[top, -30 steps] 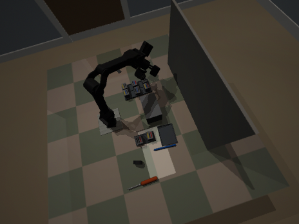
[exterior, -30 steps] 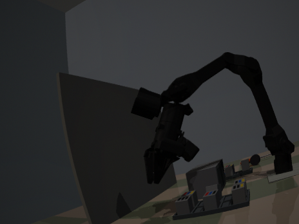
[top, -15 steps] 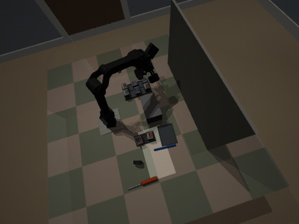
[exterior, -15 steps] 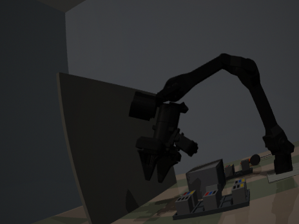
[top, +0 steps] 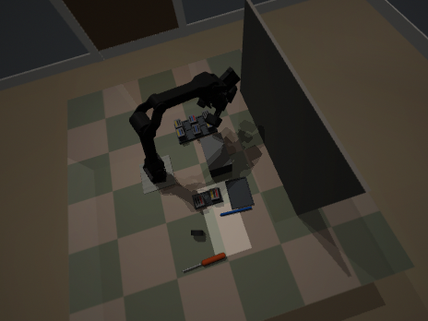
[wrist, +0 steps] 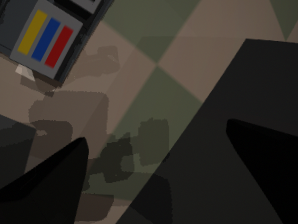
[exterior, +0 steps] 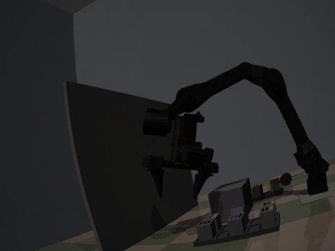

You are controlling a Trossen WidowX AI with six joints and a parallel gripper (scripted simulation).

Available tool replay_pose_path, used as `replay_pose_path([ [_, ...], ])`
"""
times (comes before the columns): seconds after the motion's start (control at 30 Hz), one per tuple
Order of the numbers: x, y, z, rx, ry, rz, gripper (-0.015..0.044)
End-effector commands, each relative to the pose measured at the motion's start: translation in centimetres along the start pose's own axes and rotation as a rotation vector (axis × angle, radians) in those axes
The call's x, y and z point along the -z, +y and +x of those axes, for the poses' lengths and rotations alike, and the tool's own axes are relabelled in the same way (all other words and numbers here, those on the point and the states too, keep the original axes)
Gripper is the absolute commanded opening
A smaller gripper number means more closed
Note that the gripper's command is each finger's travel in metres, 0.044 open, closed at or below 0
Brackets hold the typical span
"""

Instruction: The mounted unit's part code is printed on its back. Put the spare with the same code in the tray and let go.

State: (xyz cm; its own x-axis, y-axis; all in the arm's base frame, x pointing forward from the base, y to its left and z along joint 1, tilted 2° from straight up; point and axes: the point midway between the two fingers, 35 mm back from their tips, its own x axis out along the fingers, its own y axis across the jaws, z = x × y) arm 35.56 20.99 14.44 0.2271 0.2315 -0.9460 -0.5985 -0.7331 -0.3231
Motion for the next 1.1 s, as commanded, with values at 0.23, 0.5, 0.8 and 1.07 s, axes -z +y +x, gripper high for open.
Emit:
replay_pose_path([
  [0.23, 8.0, 5.5, -3.0, -0.161, 0.156, 1.393, 0.044],
  [0.5, 9.2, 6.9, -3.8, -0.184, 0.212, 1.683, 0.044],
  [0.8, 9.2, 6.9, -3.8, -0.184, 0.212, 1.683, 0.044],
  [1.07, 9.2, 6.9, -3.8, -0.184, 0.212, 1.683, 0.044],
])
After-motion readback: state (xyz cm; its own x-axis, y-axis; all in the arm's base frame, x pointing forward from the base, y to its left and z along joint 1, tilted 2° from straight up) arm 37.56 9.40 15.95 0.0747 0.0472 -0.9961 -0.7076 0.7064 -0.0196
